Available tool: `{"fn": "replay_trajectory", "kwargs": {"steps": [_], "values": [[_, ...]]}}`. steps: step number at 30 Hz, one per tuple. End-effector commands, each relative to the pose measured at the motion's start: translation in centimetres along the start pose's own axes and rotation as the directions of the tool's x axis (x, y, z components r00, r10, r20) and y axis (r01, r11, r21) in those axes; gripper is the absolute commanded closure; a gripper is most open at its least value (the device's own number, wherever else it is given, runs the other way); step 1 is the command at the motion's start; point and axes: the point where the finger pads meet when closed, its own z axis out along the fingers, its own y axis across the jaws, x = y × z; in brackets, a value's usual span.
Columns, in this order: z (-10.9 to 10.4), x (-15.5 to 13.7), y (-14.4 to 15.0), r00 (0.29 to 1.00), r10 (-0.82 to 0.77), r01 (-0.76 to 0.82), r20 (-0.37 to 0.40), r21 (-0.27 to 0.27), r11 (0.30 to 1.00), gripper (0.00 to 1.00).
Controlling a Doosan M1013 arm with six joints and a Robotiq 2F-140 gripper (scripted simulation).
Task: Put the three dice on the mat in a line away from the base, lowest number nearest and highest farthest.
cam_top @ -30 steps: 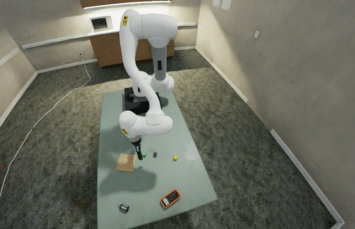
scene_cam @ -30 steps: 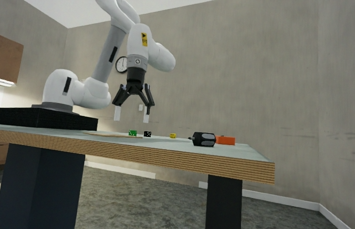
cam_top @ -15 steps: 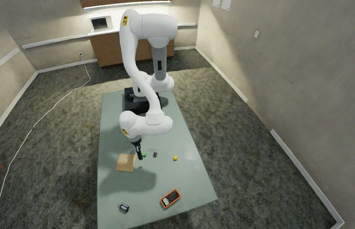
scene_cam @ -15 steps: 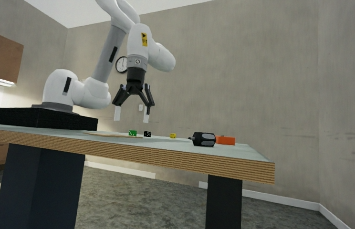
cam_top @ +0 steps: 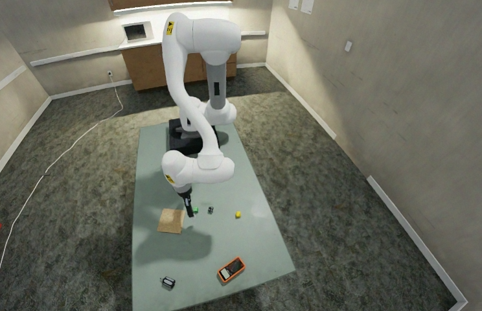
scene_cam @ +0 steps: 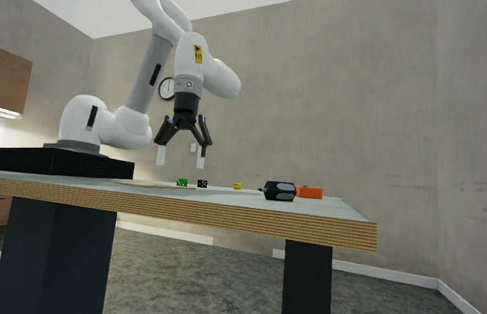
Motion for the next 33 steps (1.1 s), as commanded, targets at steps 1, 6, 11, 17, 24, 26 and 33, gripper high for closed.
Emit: {"fn": "replay_trajectory", "kwargs": {"steps": [1,6,11,17,24,26,33], "values": [[-0.1,0.0,0.1,1.0,0.0,0.0,0.0,-0.001,1.0,0.0],[-0.1,0.1,0.1,1.0,0.0,0.0,0.0,-0.001,1.0,0.0],[-0.1,1.8,0.5,1.0,0.0,0.0,0.0,-0.001,1.0,0.0],[-0.1,5.7,1.5,1.0,0.0,0.0,0.0,-0.001,1.0,0.0],[-0.1,8.1,2.1,1.0,0.0,0.0,0.0,-0.001,1.0,0.0],[-0.1,8.6,2.2,1.0,0.0,0.0,0.0,-0.001,1.0,0.0],[-0.1,8.7,2.2,1.0,0.0,0.0,0.0,-0.001,1.0,0.0]]}}
